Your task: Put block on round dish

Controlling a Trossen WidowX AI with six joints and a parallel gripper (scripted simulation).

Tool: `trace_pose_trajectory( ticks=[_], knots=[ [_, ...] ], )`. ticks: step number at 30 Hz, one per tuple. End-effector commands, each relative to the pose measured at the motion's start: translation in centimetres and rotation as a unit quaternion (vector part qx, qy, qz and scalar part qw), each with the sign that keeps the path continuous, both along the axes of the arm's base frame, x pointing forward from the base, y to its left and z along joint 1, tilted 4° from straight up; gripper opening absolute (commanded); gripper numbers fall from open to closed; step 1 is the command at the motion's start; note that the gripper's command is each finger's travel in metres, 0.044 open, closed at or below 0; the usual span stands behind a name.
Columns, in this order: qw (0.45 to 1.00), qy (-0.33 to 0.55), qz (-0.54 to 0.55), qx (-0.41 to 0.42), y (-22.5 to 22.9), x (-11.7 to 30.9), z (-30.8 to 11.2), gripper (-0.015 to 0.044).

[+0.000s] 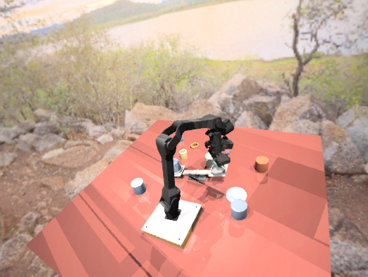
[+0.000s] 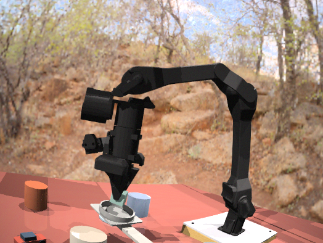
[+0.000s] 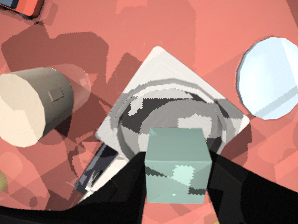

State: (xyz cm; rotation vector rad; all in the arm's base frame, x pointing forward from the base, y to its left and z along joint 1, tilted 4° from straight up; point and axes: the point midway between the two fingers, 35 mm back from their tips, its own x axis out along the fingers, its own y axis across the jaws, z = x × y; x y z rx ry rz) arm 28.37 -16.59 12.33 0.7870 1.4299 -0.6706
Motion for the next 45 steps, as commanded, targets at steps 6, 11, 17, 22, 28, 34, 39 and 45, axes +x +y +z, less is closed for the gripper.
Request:
trace_pose_trajectory(
  ticks=[6,11,17,22,28,34,39,45],
  knots=[
    [1.0,-0.005,0.001,-0.003,-0.3,-0.1,4.4,0.0],
    [1.0,-0.005,0.001,-0.003,-0.2,-0.5,6.3,0.0],
    [1.0,-0.004,0.001,-0.003,-1.0,-0.8,5.7,0.0],
    [1.0,-0.004,0.001,-0.005,-3.6,-2.1,3.4,0.0],
    [1.0,-0.002,0.001,-0.007,-6.5,-4.1,0.6,0.0],
    [1.0,-0.001,0.0,-0.008,-8.9,-6.6,-2.2,0.0],
    [1.0,0.0,0.001,-0.008,-10.4,-8.9,-4.4,0.0],
    [1.0,0.0,0.001,-0.008,-10.6,-9.2,-4.9,0.0]
  ],
)
